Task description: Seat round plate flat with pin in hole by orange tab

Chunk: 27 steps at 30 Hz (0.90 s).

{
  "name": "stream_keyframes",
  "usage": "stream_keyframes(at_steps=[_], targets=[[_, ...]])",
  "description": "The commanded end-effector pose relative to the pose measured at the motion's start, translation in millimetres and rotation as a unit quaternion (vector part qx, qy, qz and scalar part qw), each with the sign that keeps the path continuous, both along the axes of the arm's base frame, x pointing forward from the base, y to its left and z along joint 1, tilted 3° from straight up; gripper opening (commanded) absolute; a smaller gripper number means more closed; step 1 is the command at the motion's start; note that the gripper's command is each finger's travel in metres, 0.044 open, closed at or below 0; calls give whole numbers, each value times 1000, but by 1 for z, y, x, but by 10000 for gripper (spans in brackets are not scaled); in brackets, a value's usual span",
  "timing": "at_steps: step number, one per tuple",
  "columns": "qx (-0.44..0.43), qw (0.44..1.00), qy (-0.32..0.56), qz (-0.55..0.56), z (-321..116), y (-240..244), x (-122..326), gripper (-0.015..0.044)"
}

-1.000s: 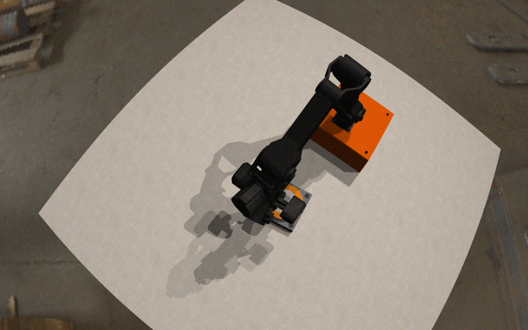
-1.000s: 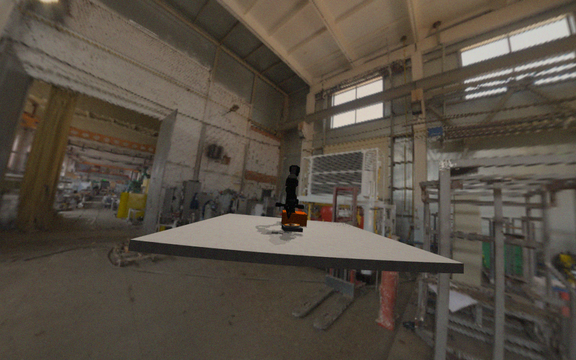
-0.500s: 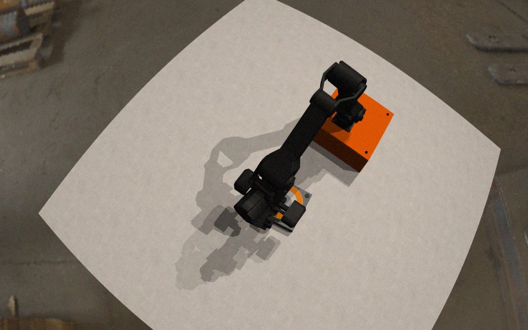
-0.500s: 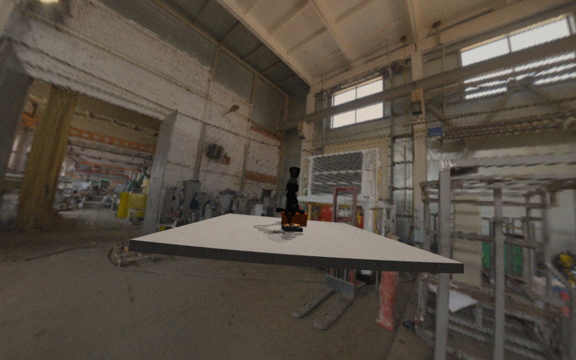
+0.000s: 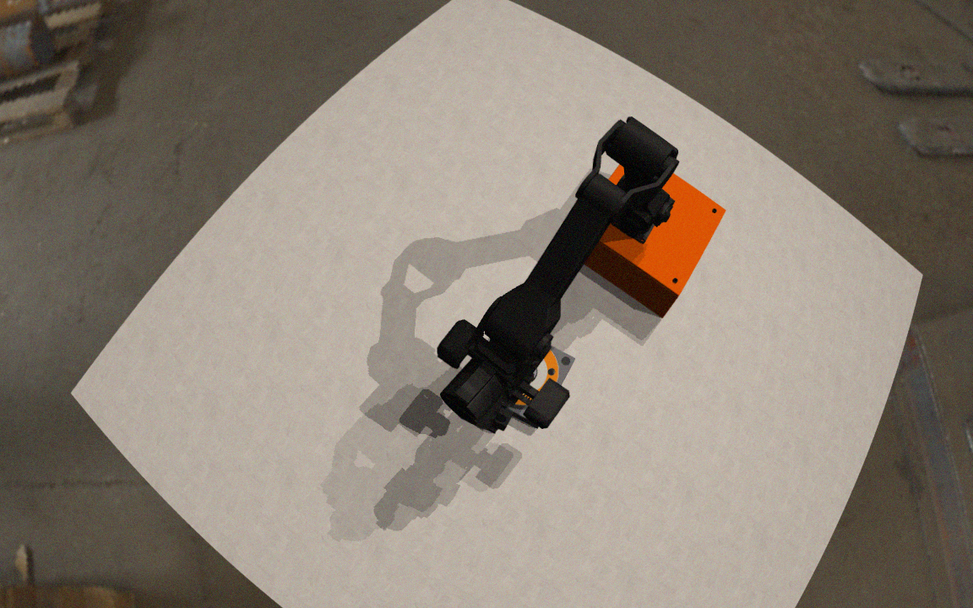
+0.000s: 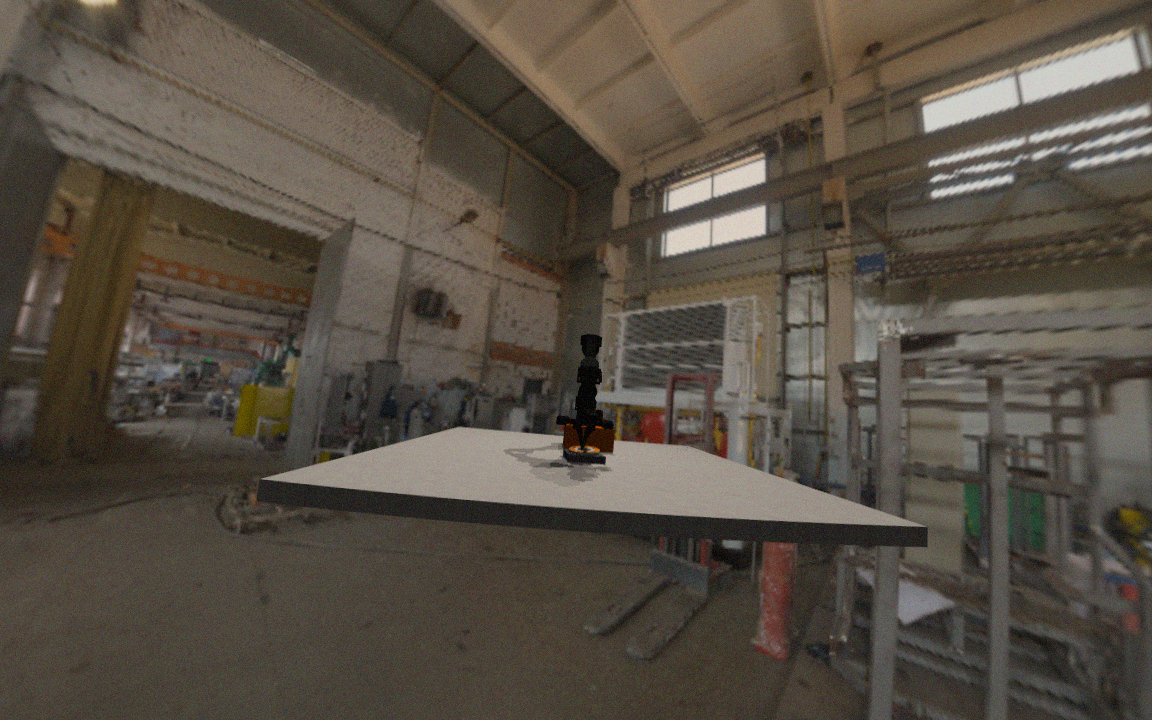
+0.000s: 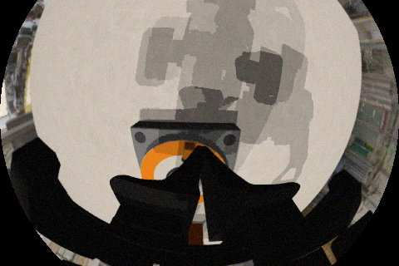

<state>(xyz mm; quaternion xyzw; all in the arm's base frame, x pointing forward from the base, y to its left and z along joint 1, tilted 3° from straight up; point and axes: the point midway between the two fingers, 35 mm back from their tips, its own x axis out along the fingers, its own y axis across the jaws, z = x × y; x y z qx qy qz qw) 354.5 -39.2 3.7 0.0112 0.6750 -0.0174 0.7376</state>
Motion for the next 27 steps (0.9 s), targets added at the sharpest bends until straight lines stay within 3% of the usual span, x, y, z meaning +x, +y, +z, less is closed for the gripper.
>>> stream_keyframes(at_steps=[1, 27], targets=[[4, 1000, 4, 1, -2, 6, 0, 0], [5, 1000, 4, 1, -2, 18, 1, 0]])
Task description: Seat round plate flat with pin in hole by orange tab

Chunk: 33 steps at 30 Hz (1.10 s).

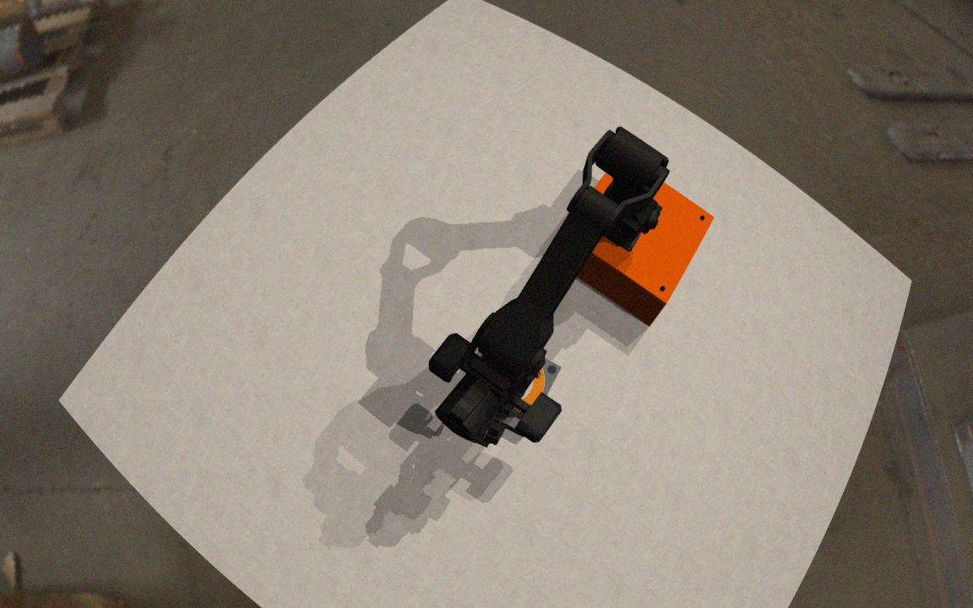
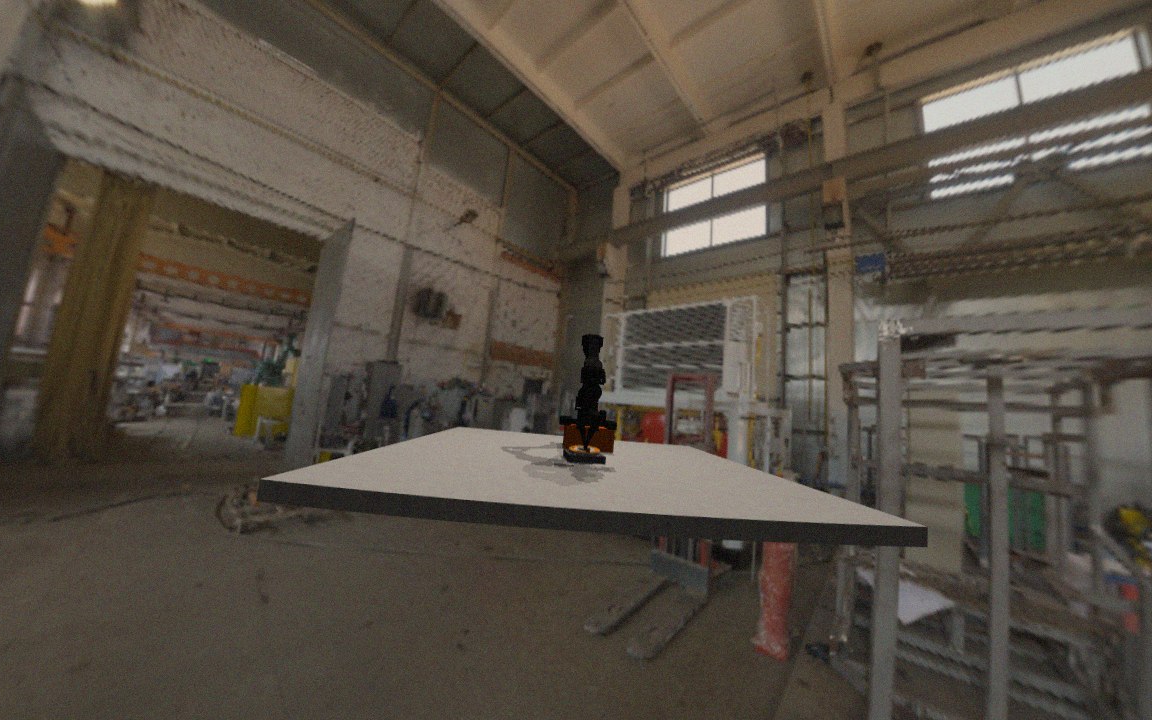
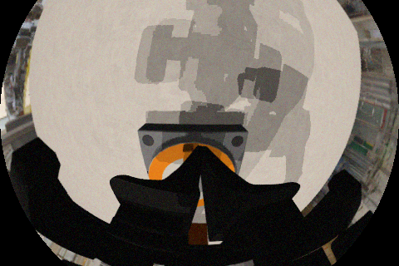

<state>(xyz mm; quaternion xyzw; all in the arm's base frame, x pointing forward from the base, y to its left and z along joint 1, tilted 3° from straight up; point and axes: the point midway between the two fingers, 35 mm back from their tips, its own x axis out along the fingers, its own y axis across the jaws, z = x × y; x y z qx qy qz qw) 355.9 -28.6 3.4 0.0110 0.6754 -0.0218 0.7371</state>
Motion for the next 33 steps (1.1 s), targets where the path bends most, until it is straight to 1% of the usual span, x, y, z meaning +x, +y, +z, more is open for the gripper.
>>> stream_keyframes(at_steps=[1, 33], targets=[[8, 1000, 3, 4, -2, 8, 0, 0], [8, 1000, 3, 4, -2, 22, -2, 0]])
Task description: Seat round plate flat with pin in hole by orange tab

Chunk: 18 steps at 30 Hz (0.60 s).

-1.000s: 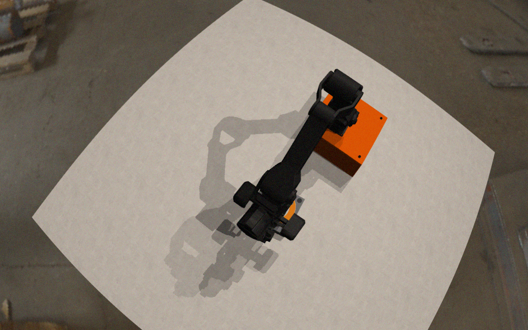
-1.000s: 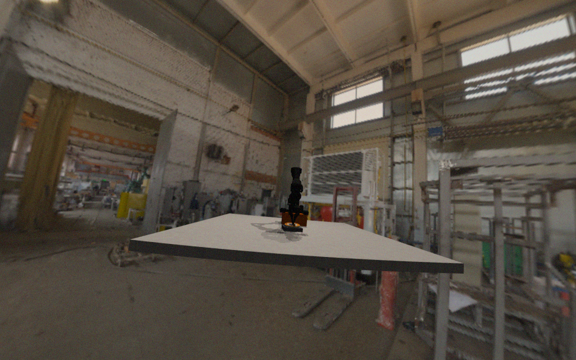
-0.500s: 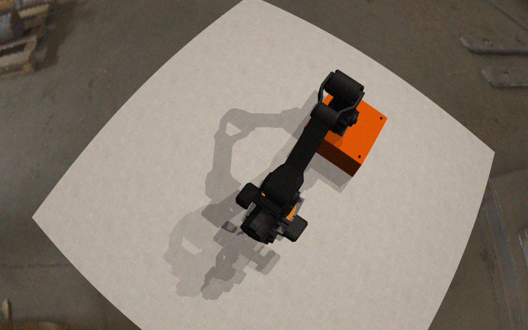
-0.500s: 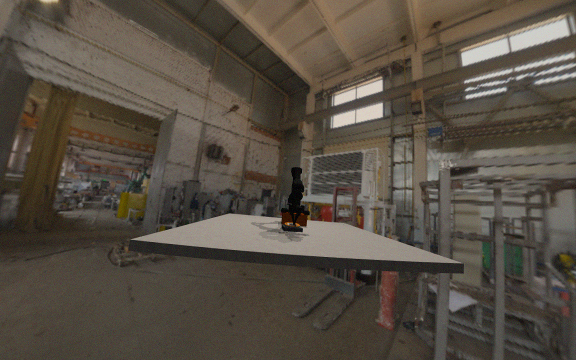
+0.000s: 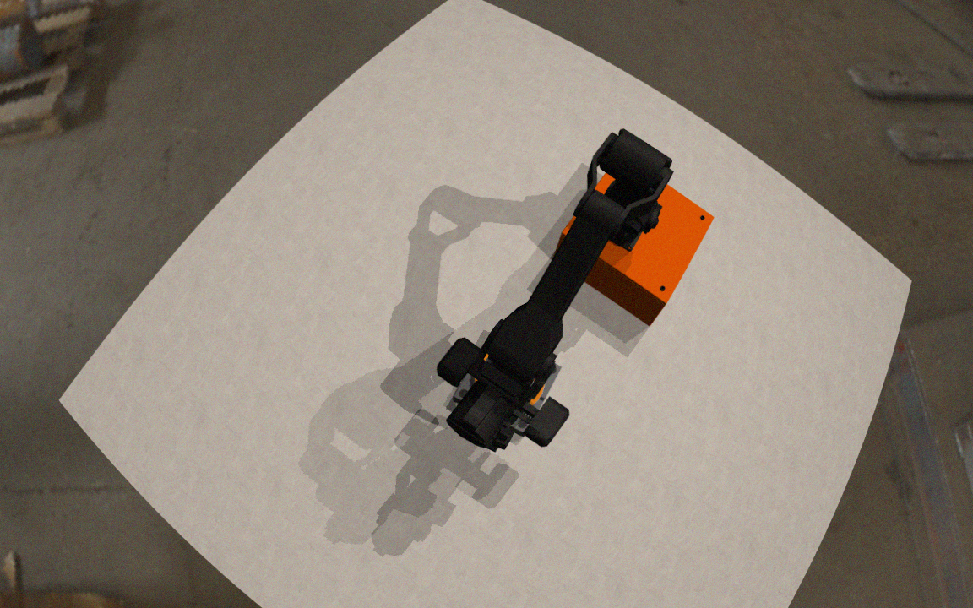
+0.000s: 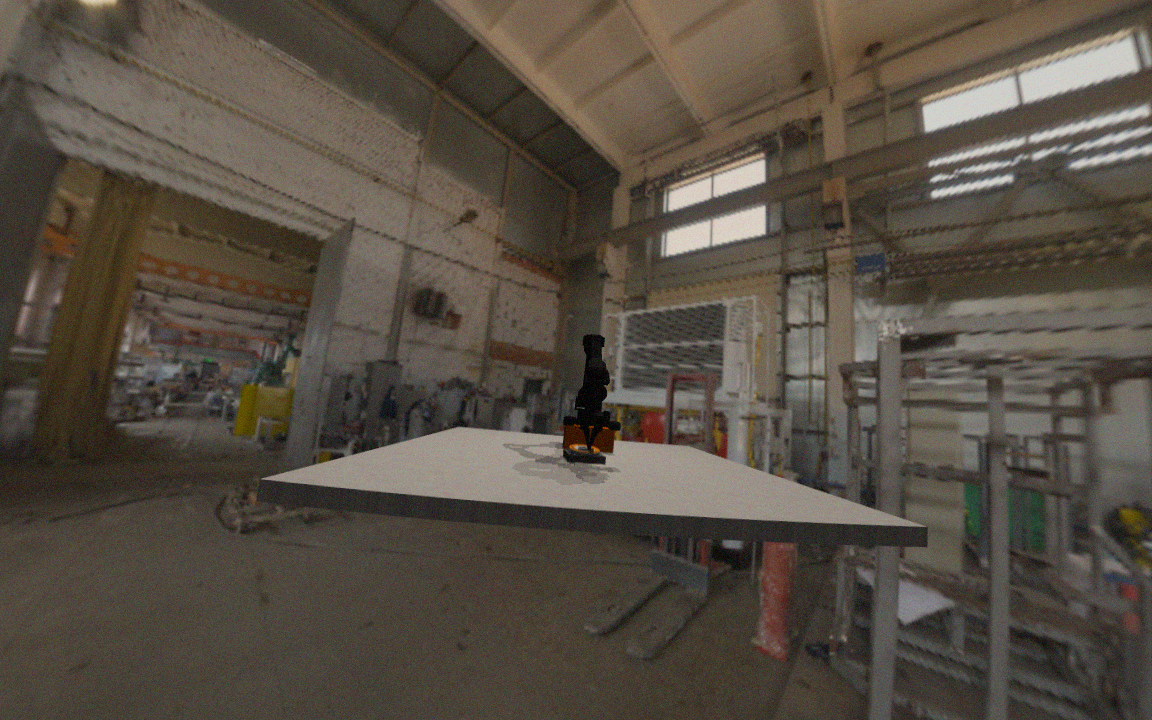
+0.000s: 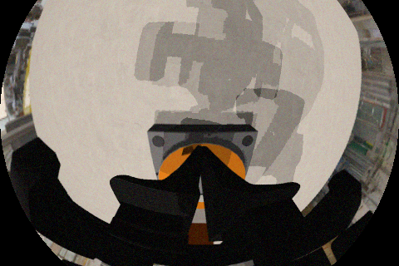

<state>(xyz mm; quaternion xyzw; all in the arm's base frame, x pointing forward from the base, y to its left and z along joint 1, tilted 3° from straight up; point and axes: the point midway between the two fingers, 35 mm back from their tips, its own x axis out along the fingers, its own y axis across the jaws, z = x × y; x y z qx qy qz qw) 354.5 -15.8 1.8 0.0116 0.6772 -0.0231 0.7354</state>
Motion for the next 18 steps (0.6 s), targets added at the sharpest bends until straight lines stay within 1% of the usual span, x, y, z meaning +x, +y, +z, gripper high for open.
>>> stream_keyframes(at_steps=[1, 18], targets=[[9, 1000, 0, 5, -1, 9, -1, 0], [9, 1000, 1, 5, -1, 16, -4, 0]])
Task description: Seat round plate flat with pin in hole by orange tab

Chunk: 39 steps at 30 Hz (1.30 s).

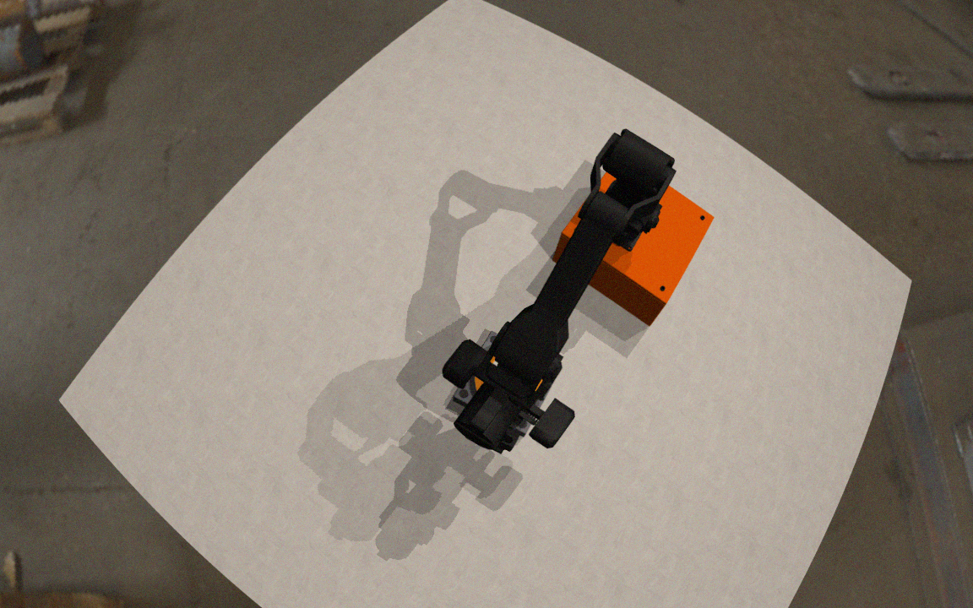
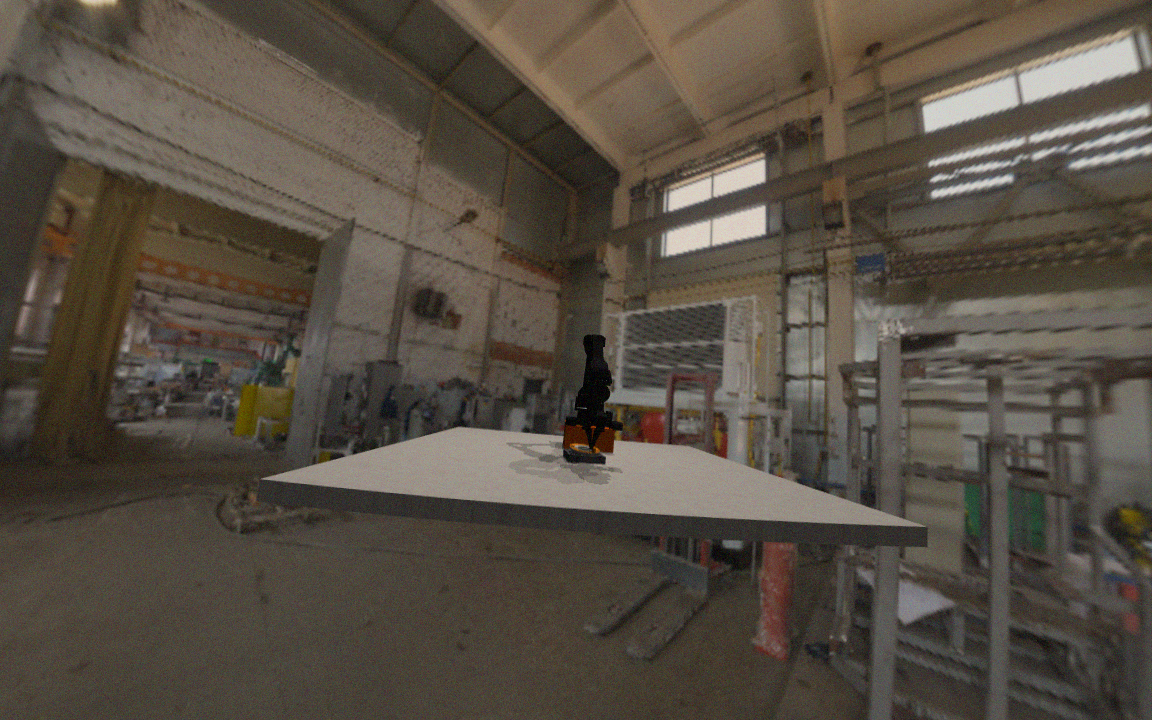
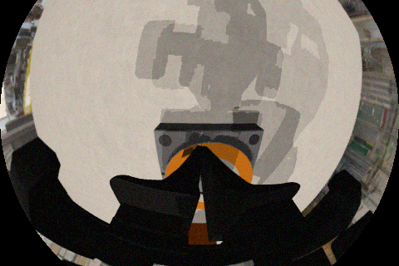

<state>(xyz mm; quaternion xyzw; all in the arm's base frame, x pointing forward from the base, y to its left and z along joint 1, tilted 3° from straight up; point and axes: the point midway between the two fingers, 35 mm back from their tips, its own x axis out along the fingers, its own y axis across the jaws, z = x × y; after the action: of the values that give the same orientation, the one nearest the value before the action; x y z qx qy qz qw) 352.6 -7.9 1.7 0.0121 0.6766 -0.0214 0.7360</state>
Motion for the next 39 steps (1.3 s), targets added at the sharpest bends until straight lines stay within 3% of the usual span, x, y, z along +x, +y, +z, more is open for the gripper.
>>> stream_keyframes(at_steps=[1, 39], targets=[[8, 1000, 1, 4, -1, 9, -2, 0], [9, 1000, 3, 4, -1, 32, -31, 0]])
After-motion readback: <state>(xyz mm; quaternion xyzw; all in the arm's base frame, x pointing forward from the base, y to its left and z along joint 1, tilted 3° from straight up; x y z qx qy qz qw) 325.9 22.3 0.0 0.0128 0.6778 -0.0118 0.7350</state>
